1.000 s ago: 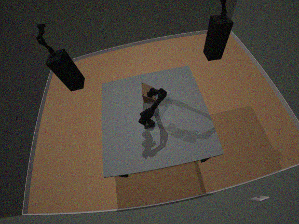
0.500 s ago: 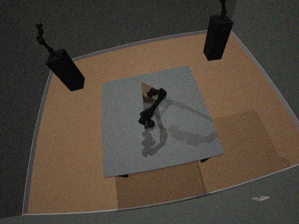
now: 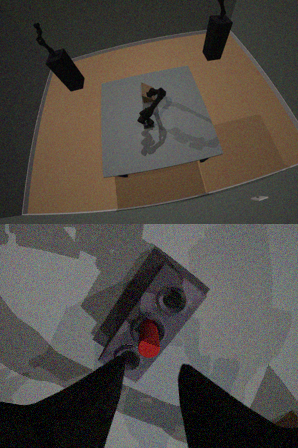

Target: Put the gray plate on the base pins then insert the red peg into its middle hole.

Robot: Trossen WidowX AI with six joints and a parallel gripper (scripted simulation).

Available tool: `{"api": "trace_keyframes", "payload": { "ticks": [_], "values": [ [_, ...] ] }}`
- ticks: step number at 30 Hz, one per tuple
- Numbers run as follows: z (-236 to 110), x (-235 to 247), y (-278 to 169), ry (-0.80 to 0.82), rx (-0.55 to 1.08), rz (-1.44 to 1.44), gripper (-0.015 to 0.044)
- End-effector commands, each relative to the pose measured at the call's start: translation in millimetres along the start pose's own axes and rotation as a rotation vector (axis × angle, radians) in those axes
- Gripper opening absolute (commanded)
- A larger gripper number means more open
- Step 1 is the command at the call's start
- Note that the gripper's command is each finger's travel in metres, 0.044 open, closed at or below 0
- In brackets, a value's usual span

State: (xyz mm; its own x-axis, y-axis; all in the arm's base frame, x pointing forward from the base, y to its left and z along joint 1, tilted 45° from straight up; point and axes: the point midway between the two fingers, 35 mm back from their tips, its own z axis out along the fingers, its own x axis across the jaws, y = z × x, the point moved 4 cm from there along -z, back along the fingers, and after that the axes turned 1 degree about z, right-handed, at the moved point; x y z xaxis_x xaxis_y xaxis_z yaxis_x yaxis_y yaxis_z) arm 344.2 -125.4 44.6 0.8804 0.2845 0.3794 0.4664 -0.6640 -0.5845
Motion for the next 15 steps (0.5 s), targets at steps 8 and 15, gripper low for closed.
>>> {"api": "trace_keyframes", "payload": {
  "ticks": [8,15],
  "values": [
    [-7.9,-0.6,-1.5,-0.002,-0.005,-0.007,0.015],
    [-12.1,-1.3,-2.8,-0.002,-0.005,-0.006,0.015]
  ]
}}
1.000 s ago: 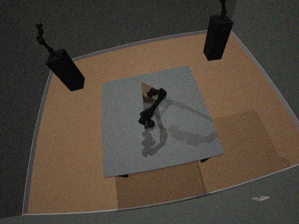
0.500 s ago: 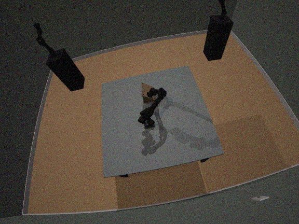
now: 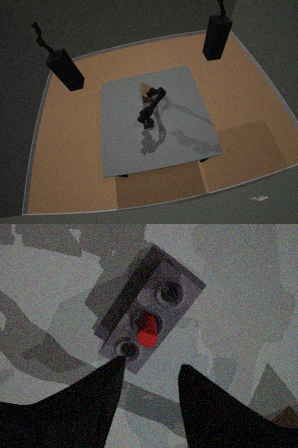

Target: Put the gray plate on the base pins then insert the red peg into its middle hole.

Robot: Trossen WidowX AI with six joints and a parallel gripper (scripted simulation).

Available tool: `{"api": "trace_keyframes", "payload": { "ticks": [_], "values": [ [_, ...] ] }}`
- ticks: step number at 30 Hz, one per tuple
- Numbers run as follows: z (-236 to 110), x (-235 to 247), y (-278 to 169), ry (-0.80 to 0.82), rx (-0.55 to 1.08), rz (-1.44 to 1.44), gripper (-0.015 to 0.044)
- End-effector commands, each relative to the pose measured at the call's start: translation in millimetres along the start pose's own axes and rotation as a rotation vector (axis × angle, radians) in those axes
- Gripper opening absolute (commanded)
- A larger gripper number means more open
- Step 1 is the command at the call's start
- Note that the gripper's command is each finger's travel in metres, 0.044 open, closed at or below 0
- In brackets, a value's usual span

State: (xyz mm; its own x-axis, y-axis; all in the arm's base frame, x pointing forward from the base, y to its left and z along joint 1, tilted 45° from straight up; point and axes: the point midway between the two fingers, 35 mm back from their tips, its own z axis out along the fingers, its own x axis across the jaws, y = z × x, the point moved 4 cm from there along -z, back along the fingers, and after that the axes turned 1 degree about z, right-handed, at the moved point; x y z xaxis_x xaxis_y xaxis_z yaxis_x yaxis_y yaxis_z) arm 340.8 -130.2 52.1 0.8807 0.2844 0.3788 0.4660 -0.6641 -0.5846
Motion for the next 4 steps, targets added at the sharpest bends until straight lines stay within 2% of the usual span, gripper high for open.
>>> {"api": "trace_keyframes", "payload": {
  "ticks": [1,4],
  "values": [
    [-3.7,0.1,-0.2,-0.002,-0.005,-0.007,0.015],
    [-5.5,-0.2,-0.8,-0.002,-0.005,-0.007,0.015]
  ]
}}
